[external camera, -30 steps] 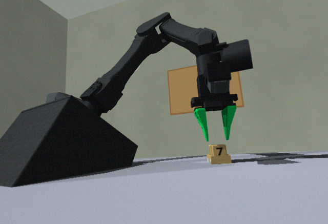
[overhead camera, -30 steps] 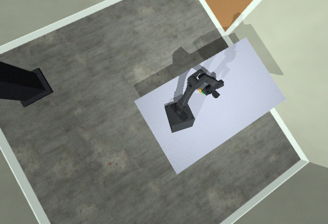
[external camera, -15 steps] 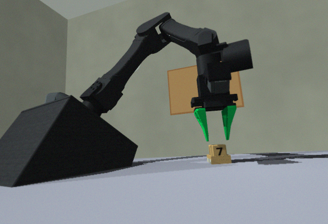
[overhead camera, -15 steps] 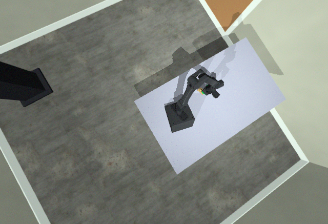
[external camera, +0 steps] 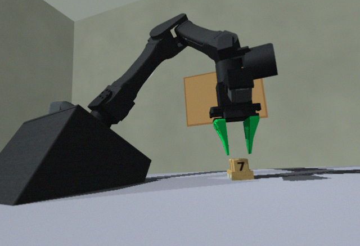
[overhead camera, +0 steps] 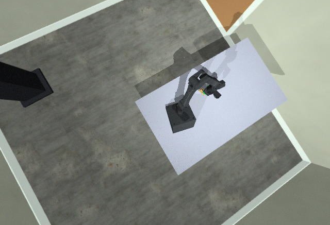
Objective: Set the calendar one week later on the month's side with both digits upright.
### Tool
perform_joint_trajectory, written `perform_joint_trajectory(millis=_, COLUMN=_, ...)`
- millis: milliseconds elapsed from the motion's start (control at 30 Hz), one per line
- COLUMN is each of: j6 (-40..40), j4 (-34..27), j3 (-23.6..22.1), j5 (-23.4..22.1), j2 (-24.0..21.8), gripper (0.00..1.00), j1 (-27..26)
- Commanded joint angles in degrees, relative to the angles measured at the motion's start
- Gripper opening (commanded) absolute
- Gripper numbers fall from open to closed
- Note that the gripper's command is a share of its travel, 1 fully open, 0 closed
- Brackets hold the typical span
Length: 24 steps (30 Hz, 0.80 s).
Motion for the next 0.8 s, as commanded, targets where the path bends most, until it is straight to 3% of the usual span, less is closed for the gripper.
perform_joint_trajectory(millis=0, j6=0.38, j4=0.83, j3=-1.06, j5=0.67, j2=0.47, gripper=0.45, j1=-0.16)
perform_joint_trajectory(millis=767, j6=-0.36, j4=0.65, j3=-0.56, j5=0.65, j2=0.57, gripper=0.45, j1=-0.97)
